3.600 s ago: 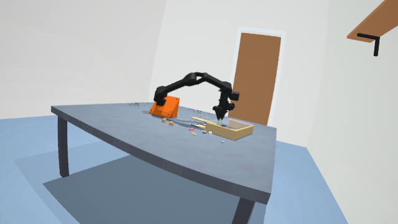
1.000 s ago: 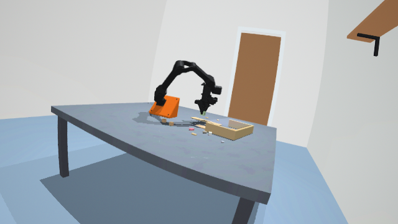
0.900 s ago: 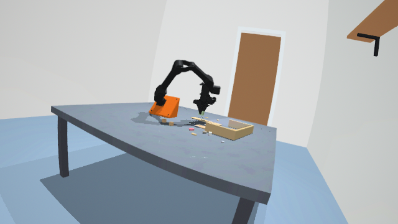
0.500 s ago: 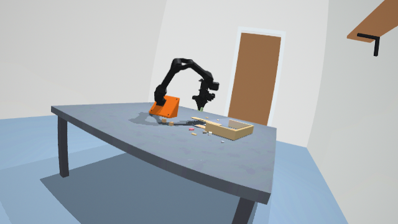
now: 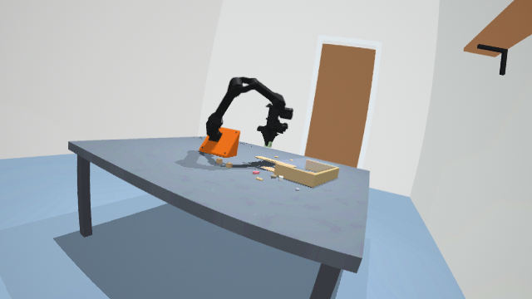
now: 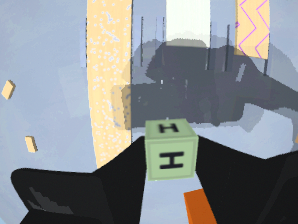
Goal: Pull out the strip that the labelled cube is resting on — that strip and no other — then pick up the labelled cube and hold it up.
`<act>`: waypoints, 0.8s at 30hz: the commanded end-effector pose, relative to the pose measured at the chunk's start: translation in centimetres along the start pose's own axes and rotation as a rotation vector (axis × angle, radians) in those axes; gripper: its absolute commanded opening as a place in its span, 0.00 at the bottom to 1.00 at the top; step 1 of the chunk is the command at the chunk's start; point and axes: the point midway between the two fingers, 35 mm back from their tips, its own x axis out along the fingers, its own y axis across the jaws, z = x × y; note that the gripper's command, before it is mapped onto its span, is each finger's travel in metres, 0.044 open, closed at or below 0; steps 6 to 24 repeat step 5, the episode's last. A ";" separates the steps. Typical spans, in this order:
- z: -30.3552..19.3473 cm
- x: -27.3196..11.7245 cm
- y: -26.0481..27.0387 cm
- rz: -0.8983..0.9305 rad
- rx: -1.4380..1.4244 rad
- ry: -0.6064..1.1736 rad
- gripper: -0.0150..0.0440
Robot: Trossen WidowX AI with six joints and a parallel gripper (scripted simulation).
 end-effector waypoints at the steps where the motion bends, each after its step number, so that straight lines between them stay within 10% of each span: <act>1: 0.1 -0.1 0.1 0.005 0.006 0.000 0.25; 24: 0.1 -0.1 0.1 0.005 0.006 0.000 0.25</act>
